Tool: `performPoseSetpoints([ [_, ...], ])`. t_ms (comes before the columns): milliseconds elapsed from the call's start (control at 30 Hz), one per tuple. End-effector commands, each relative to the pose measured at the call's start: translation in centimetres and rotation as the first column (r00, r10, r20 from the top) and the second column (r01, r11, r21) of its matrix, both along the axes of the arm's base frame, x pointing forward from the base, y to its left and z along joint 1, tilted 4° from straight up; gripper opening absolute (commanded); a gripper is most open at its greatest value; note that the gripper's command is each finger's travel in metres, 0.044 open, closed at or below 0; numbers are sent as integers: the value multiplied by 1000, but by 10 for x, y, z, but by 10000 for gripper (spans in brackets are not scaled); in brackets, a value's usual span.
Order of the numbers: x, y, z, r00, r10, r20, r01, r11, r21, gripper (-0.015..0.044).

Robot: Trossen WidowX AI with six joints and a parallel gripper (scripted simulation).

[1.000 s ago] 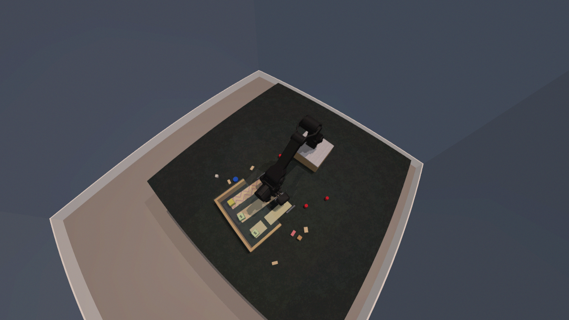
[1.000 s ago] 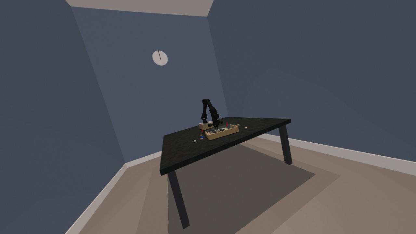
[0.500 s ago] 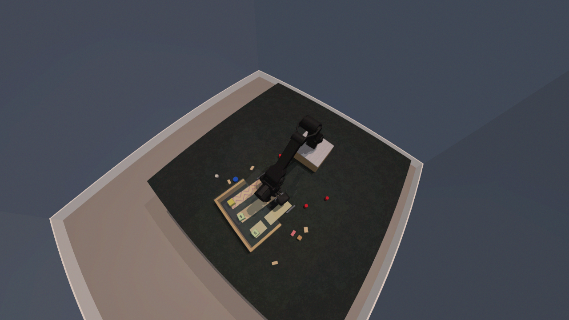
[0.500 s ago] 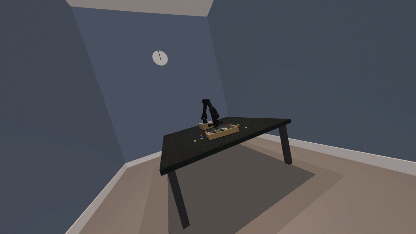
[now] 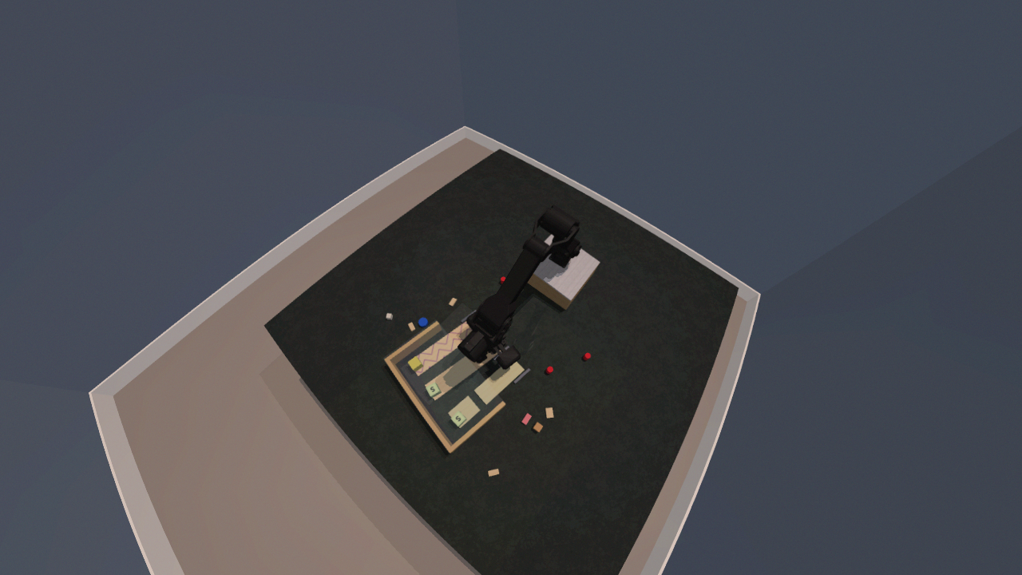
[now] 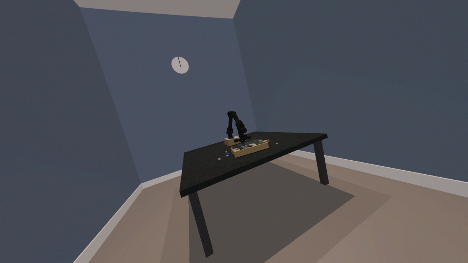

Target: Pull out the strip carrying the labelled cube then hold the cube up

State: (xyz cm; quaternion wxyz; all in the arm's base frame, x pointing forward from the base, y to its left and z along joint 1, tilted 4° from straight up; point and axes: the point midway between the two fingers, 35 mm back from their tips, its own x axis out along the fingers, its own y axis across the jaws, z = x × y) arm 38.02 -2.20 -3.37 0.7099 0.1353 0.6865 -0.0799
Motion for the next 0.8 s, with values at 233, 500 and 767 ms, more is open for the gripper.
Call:
performPoseSetpoints([
  [233, -20, 6, -4, 1000, -2, -15, 2, 1000, 2, 0],
  [500, -31, 9, -4, 1000, -2, -16, 2, 1000, 2, 0],
  [767, -43, 12, -5, 1000, -2, -17, 2, 1000, 3, 0],
])
